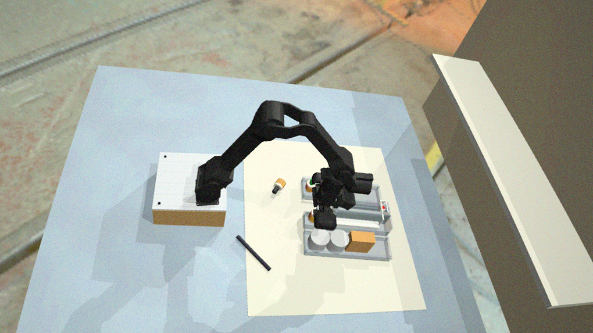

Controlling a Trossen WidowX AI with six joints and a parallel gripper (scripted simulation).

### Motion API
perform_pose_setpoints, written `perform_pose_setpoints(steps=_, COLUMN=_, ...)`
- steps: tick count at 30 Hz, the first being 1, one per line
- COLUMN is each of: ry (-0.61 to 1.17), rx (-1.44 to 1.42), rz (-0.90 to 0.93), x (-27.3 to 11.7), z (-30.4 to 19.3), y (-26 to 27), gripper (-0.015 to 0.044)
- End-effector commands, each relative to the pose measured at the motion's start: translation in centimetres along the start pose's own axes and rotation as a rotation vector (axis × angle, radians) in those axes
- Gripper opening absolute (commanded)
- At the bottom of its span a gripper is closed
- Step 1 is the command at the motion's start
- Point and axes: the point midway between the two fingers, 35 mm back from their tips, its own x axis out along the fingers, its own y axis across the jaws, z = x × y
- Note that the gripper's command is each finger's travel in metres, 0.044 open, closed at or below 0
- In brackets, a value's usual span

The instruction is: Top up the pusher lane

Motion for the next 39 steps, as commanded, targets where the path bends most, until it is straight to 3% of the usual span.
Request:
perform_pose_setpoints(steps=1, ry=-0.022, rx=-0.005, rz=-0.002, x=0.1, z=0.5, y=-0.1, gripper=0.0)
perform_pose_setpoints(steps=39, ry=-0.021, rx=-0.005, rz=-0.002, x=1.2, z=0.4, y=-0.1, gripper=0.0)
